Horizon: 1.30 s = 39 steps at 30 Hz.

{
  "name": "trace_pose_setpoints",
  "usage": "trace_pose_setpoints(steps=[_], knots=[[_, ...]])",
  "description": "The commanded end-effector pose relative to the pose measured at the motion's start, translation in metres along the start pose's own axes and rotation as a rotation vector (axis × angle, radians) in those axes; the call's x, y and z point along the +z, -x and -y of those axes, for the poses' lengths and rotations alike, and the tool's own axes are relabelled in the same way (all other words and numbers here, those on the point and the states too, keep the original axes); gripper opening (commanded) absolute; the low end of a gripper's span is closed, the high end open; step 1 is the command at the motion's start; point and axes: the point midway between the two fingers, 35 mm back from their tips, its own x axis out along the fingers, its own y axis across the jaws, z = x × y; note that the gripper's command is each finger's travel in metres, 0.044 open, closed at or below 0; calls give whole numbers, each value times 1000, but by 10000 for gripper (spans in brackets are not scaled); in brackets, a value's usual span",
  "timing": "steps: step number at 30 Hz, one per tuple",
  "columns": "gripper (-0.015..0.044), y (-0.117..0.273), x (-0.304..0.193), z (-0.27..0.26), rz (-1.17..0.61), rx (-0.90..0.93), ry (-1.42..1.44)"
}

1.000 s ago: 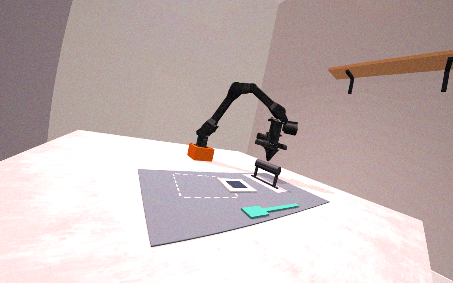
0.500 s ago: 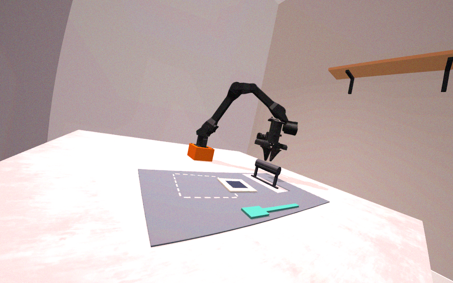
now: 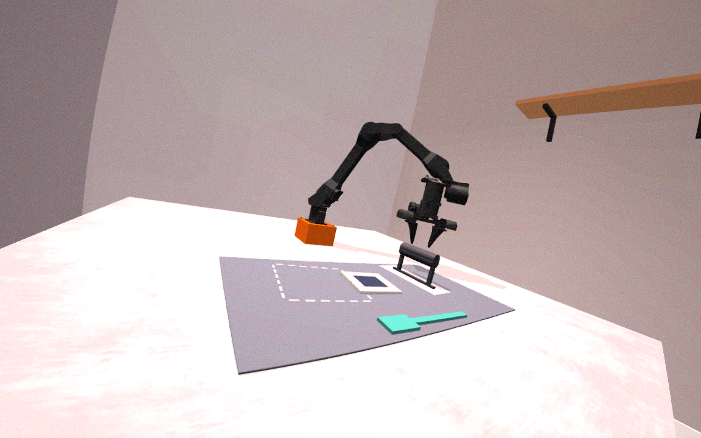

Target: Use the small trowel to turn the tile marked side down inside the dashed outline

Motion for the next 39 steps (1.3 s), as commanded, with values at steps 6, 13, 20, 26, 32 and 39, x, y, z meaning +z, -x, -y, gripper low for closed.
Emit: trace_pose_setpoints(steps=[6, 13, 20, 26, 32, 39], knots=[[270, 4, -15, -2, -4, -4, -303], [270, 7, -26, -5, -5, -5, -545], [270, 10, -36, -7, -6, -6, -789], [270, 12, -45, -10, -6, -8, -998], [270, 14, -53, -13, -6, -10, -1206], [270, 17, -63, -17, -6, -11, -1450]])
